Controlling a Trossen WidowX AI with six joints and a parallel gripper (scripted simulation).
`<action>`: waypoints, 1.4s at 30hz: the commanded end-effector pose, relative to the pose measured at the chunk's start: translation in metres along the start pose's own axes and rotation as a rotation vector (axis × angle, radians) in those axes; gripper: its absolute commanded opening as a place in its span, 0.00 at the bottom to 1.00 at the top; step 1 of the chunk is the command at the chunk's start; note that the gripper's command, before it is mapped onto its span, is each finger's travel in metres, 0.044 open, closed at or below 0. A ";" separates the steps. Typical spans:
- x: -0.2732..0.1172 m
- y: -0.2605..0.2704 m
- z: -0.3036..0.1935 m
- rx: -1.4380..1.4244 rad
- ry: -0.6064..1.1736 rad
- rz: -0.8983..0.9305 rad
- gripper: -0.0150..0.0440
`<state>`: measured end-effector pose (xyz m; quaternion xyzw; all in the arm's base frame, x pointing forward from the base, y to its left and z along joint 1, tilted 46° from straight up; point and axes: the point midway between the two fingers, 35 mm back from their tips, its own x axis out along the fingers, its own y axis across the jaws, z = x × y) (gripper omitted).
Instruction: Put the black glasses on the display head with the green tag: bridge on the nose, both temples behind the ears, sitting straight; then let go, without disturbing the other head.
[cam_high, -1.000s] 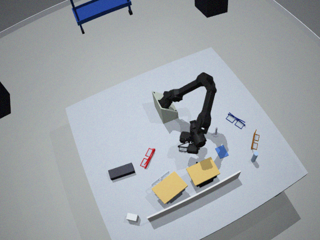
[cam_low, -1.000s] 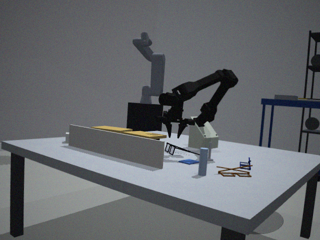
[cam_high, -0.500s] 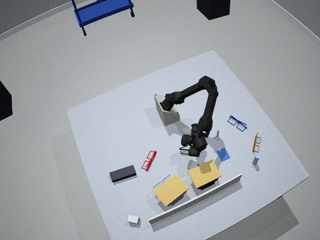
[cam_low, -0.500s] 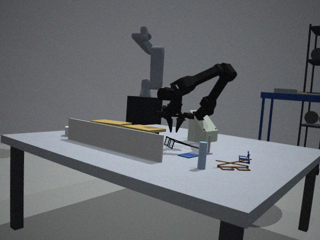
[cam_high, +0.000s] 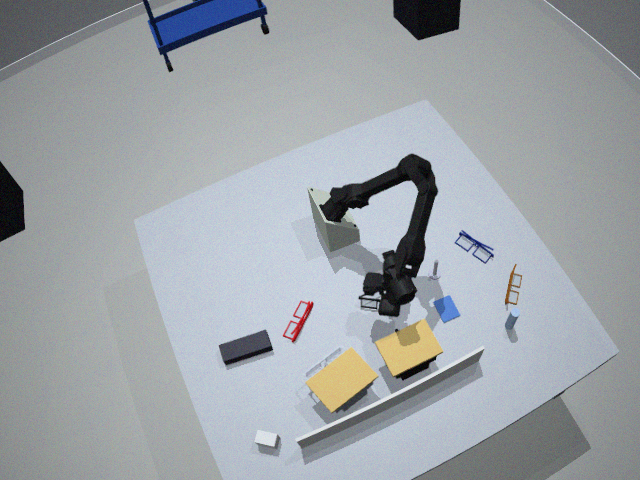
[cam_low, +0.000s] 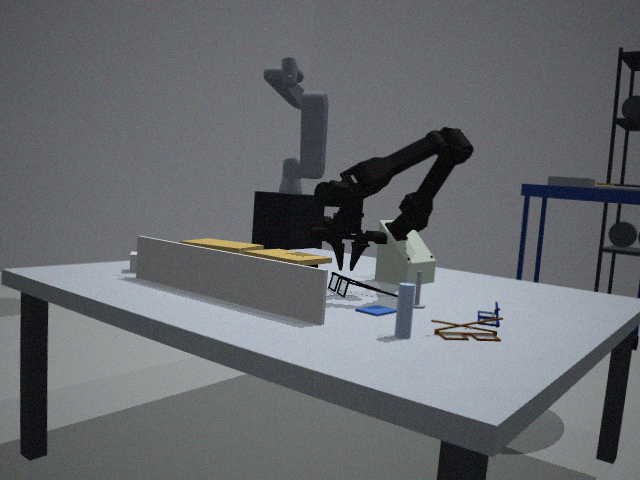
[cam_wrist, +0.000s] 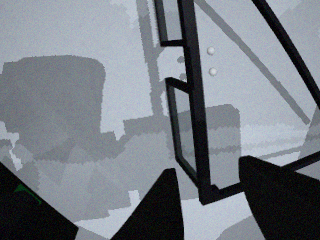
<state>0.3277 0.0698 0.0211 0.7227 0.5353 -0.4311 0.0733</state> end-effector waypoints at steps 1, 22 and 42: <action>0.009 0.000 0.002 0.013 -0.001 -0.008 0.46; 0.044 0.001 0.001 0.013 0.002 -0.010 0.46; 0.046 -0.001 0.002 0.010 -0.001 -0.011 0.42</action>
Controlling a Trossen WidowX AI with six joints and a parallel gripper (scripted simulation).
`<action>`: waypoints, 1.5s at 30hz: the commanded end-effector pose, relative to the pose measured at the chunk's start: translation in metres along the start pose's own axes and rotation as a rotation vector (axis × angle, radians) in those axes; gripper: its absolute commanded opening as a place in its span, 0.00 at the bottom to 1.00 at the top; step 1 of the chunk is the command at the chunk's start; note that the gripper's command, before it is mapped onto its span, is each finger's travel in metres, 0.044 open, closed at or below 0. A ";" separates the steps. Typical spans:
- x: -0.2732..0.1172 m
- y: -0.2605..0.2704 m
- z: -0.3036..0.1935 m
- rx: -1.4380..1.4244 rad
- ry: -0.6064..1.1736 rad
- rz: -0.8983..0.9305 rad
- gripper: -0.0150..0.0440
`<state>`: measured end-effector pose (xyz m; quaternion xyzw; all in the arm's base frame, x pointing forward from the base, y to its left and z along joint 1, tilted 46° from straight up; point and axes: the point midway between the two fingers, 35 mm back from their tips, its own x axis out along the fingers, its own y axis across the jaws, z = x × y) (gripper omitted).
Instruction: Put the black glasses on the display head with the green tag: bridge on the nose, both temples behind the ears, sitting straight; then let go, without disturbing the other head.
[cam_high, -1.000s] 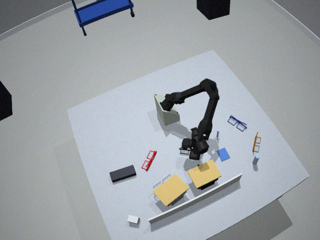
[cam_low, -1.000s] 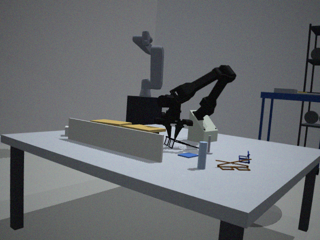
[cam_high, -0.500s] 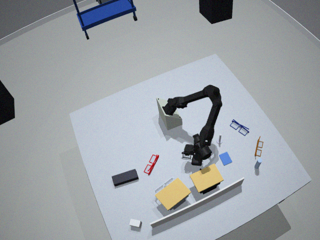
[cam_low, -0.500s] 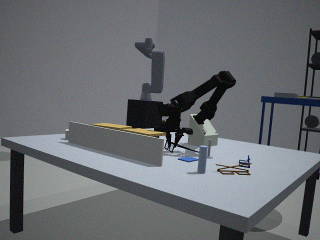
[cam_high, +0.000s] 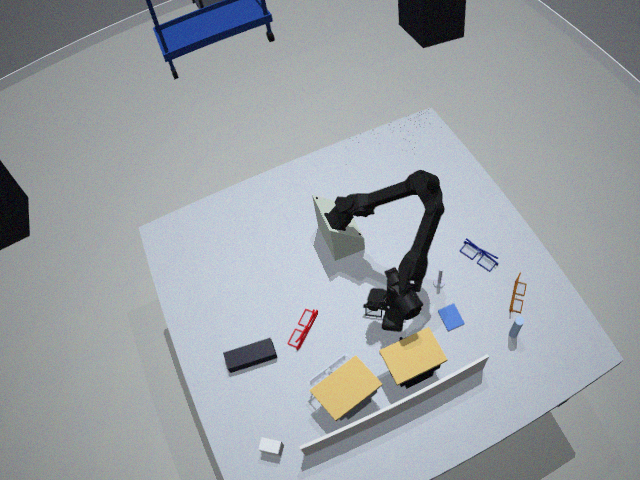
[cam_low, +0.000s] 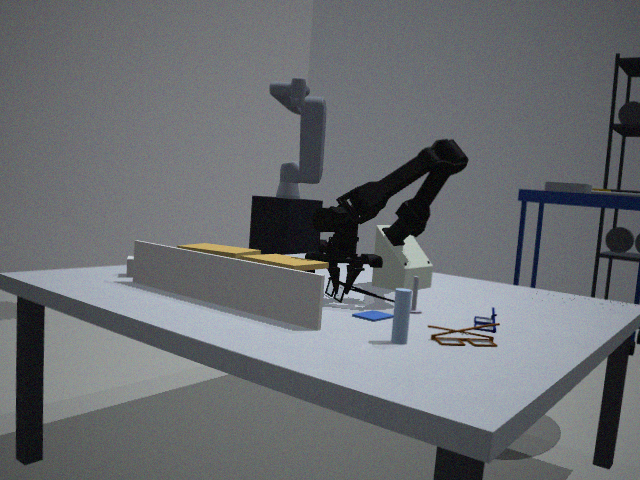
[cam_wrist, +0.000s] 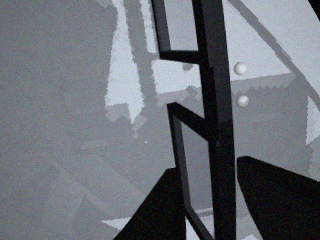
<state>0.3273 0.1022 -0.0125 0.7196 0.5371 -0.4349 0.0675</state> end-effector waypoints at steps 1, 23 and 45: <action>0.000 0.000 0.000 -0.001 0.000 0.001 0.41; -0.010 0.002 0.000 0.000 -0.001 0.003 0.25; -0.103 0.005 0.001 0.003 -0.001 0.004 0.25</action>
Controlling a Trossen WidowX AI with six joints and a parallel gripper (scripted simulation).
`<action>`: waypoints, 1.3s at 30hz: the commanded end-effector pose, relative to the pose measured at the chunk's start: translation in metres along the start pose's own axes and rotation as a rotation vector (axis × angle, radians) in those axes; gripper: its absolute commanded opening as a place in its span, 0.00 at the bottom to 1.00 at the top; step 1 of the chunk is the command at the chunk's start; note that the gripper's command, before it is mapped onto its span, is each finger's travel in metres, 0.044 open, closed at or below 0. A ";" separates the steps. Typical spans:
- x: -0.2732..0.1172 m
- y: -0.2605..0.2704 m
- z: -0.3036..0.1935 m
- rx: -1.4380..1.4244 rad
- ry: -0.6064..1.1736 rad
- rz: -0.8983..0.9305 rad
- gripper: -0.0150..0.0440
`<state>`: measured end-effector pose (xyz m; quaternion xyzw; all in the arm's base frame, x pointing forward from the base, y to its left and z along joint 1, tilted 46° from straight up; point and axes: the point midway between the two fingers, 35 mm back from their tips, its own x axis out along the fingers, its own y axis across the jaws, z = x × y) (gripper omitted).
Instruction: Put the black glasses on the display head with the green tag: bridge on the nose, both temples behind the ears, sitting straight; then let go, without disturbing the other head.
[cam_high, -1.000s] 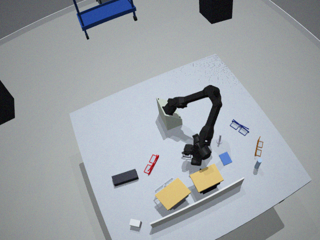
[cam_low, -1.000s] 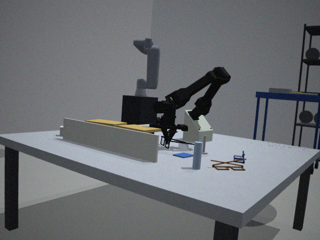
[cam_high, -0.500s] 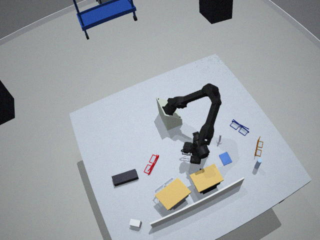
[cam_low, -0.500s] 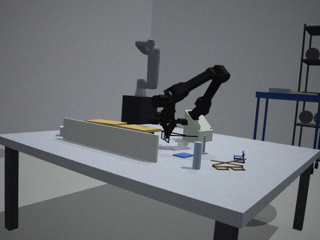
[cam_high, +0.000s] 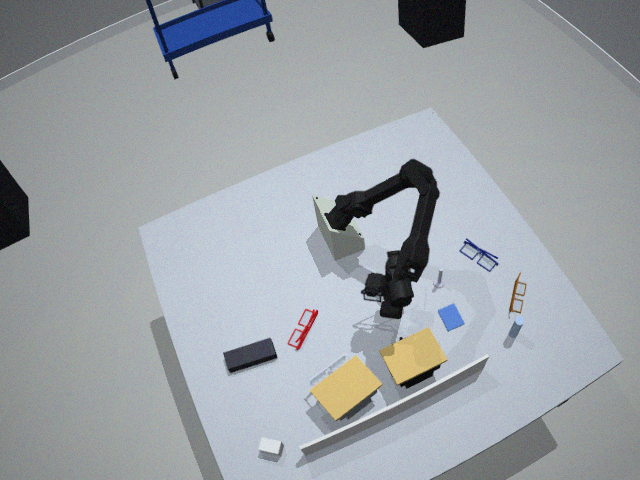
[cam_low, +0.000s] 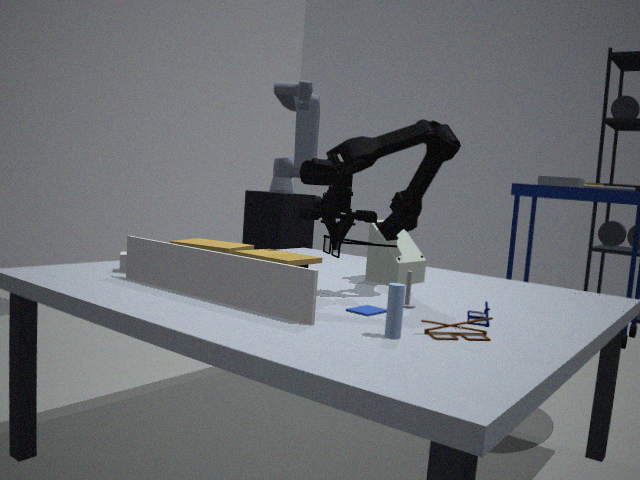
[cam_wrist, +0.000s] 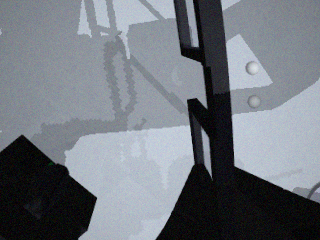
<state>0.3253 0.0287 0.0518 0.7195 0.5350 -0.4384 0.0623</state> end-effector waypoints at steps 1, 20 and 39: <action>-0.005 -0.001 -0.004 -0.011 -0.002 0.007 0.25; -0.005 -0.072 -0.132 -0.013 -0.008 0.015 0.25; -0.006 -0.114 -0.171 -0.013 0.010 0.002 0.25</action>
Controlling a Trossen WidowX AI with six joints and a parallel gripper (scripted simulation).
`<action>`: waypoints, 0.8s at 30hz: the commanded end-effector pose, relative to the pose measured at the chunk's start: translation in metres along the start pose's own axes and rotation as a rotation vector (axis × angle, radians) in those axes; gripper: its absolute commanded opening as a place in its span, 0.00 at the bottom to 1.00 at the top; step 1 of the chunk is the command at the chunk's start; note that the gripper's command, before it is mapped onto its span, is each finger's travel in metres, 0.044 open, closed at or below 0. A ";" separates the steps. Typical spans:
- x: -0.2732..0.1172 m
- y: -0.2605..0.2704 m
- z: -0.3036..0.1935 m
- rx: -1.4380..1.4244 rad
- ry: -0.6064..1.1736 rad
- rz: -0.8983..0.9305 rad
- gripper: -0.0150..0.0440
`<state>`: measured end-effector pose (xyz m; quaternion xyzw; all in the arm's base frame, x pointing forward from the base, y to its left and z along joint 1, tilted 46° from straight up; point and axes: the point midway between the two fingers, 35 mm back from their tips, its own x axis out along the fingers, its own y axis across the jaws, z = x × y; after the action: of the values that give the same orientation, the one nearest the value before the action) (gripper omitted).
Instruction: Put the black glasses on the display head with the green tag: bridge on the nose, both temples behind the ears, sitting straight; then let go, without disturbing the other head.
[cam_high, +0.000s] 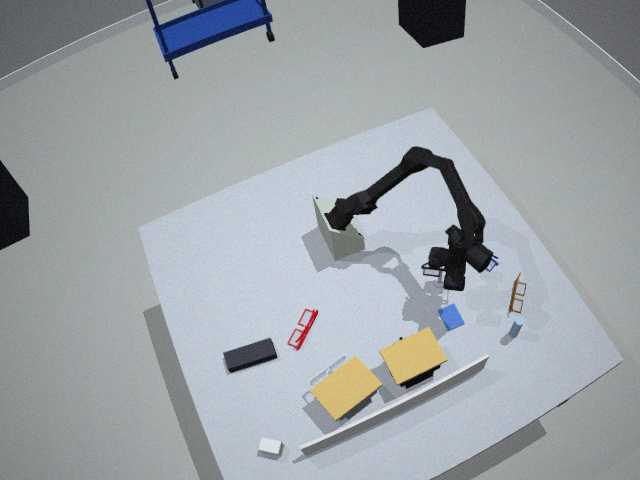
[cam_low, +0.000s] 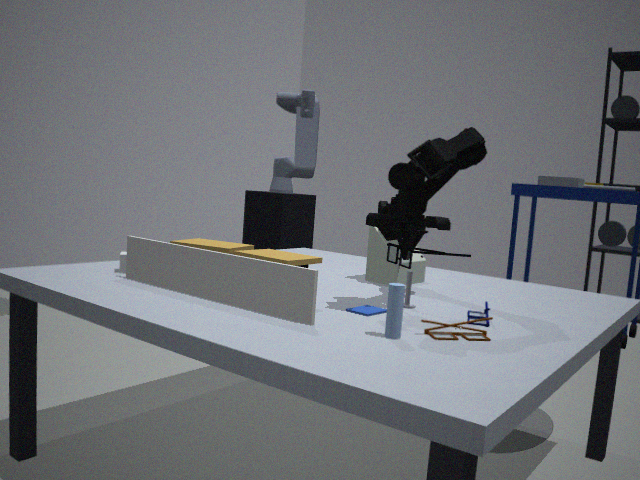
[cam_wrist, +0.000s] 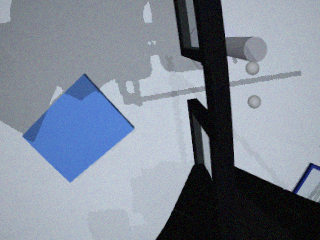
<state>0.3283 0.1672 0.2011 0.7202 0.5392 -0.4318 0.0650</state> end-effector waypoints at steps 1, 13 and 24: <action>0.001 -0.002 -0.002 0.001 0.002 0.005 0.25; 0.057 -0.002 -0.002 0.001 0.005 0.003 0.25; 0.057 0.000 -0.004 0.001 0.005 0.003 0.25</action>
<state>0.3304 0.2102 0.1656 0.7217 0.5404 -0.4276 0.0652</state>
